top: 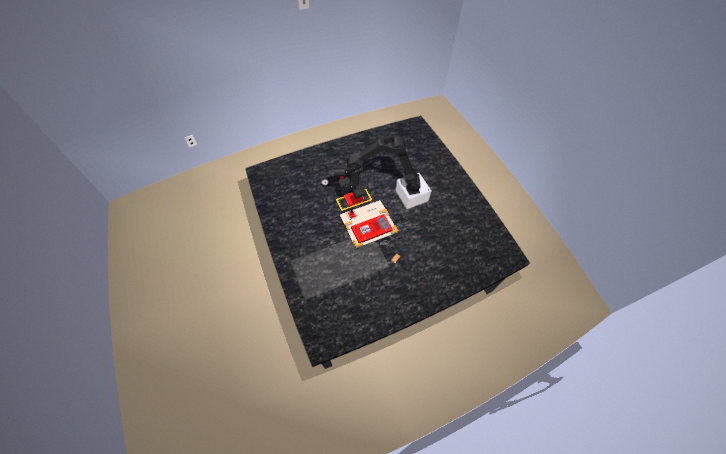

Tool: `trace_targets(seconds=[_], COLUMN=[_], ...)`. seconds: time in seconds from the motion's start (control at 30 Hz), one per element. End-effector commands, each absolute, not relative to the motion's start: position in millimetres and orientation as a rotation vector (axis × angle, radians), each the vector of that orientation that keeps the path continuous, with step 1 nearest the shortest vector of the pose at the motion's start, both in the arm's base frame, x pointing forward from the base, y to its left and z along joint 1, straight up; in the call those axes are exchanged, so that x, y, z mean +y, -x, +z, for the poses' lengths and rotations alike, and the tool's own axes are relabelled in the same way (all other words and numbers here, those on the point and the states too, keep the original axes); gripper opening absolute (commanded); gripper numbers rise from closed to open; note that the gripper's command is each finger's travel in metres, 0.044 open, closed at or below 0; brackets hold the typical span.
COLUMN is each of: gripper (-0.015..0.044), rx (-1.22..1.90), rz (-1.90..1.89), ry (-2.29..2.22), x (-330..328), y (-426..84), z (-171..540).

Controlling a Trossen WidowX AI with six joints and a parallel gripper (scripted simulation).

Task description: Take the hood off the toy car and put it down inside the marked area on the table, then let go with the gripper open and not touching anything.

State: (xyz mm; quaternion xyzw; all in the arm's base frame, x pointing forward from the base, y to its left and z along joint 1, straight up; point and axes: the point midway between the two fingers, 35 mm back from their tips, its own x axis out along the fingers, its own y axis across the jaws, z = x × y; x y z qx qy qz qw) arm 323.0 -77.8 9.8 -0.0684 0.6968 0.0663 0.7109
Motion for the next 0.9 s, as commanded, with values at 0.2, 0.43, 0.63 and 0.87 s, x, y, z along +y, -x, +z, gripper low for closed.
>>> trace_targets(seconds=[0.2, 0.43, 0.63, 0.87], gripper=[0.044, 0.044, 0.044, 0.044], rx=[1.534, 1.534, 1.534, 1.534], rz=[0.143, 0.143, 0.143, 0.143], ry=[0.155, 0.155, 0.155, 0.155], x=[-78.4, -78.4, -78.4, -78.4], y=[-324.3, -324.3, -324.3, -324.3], z=[27.2, 27.2, 27.2, 27.2])
